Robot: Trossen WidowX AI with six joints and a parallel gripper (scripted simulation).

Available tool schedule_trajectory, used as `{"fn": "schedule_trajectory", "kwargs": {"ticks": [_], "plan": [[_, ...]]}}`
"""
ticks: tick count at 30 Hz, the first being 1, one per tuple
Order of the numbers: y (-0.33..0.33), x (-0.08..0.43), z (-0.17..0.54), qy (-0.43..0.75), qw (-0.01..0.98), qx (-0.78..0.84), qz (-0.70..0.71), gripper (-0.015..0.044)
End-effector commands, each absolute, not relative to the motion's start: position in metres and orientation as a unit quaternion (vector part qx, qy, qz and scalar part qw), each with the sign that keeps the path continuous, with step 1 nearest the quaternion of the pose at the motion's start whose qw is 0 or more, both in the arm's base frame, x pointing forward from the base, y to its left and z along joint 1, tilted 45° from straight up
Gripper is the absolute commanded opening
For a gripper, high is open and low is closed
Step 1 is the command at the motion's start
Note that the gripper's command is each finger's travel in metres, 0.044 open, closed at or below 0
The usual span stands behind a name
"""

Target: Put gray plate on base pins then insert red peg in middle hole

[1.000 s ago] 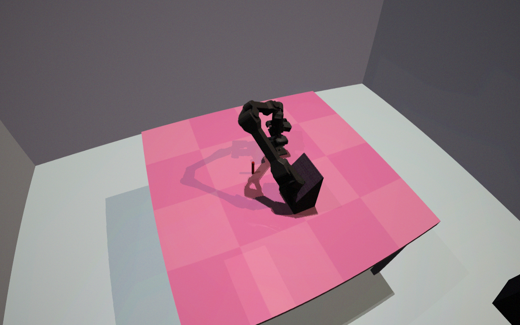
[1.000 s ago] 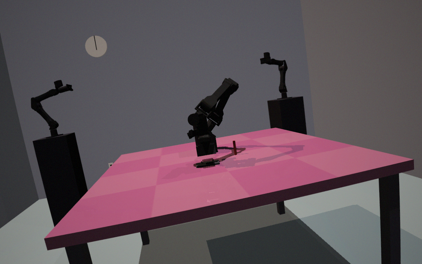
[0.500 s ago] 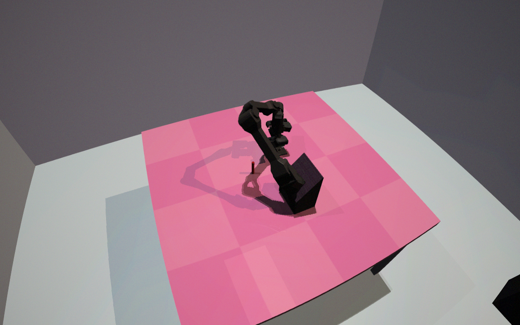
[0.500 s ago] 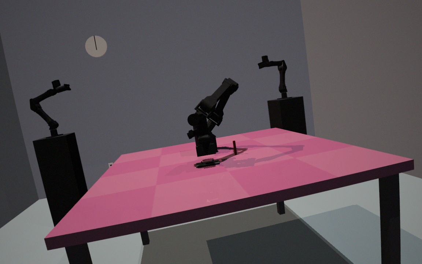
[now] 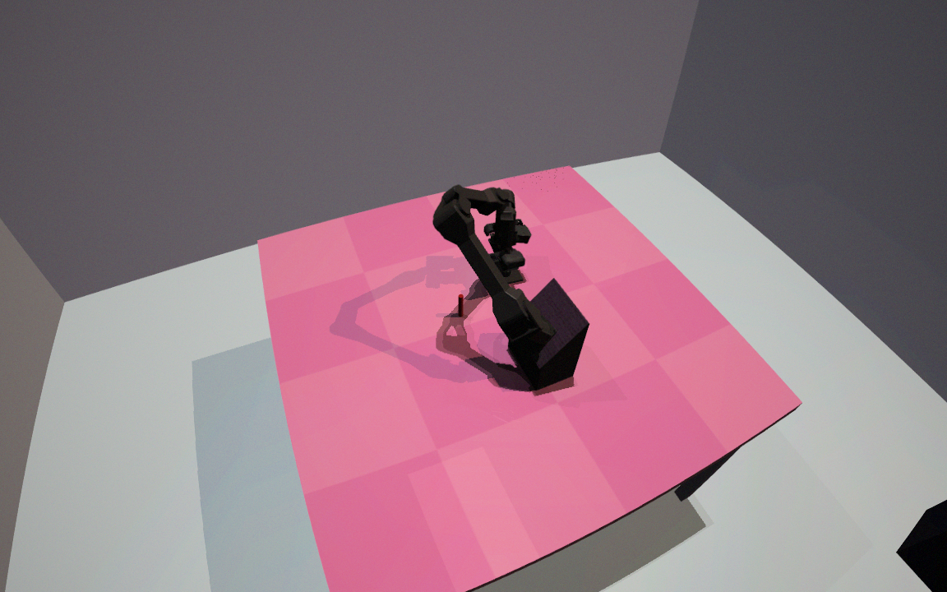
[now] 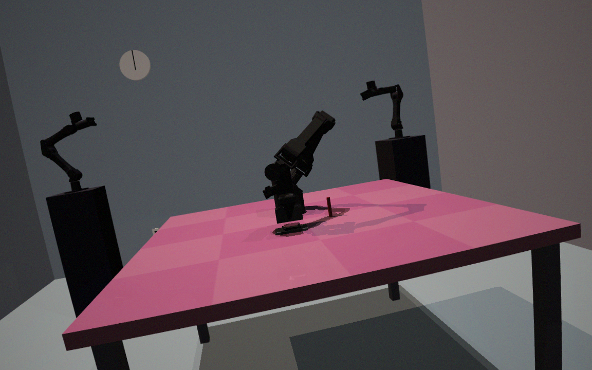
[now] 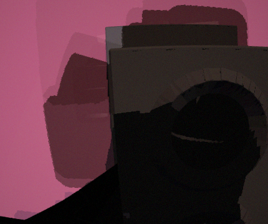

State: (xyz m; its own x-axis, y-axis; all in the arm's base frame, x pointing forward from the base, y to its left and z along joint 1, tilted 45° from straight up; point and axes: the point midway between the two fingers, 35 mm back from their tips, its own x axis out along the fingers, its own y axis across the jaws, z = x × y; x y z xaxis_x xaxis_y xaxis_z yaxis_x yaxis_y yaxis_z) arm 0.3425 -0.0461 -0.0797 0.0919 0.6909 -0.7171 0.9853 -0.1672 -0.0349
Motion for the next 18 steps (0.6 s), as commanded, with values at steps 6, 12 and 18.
{"fn": "schedule_trajectory", "kwargs": {"ticks": [6,12,18], "plan": [[-0.039,0.342,-0.088,0.598,0.234,0.701,-0.309,0.0000],[-0.032,0.343,-0.095,0.598,0.234,0.701,-0.309,0.0000],[-0.031,0.345,-0.096,0.599,0.239,0.700,-0.308,0.0000]]}}
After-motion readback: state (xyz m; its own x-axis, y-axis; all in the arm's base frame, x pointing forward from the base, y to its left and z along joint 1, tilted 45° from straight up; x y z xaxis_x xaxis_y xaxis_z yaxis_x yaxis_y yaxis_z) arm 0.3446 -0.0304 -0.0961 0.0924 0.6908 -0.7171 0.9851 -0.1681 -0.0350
